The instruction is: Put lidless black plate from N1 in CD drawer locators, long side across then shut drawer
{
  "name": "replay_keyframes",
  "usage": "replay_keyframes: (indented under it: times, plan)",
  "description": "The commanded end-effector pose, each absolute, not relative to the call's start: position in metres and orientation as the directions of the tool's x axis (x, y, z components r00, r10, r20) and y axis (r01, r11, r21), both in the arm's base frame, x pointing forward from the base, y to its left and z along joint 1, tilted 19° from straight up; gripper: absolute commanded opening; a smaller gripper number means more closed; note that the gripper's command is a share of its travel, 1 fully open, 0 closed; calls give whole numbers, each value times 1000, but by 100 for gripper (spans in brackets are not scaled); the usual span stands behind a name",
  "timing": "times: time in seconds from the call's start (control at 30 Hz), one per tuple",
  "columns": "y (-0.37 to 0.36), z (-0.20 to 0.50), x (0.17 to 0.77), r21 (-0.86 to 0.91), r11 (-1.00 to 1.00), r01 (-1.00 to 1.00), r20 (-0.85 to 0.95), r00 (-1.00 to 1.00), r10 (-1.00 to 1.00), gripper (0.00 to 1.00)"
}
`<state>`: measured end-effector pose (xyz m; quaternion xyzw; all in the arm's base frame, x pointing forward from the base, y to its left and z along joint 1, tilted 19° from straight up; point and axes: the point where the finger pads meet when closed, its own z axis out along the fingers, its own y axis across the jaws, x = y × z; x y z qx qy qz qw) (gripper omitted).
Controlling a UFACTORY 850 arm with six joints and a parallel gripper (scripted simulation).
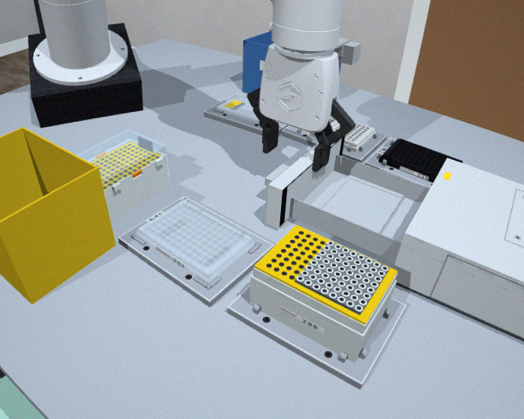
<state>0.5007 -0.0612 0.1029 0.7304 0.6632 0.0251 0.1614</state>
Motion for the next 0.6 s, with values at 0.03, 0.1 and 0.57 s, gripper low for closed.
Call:
replay_keyframes:
  times: [0.03,0.1,0.57]
  plan:
    - [-61,102,496,272,-68,960,-177,119,977,88]
    - [-61,102,496,272,-68,960,-177,119,977,88]
    - [-60,101,492,272,-68,960,-177,119,977,88]
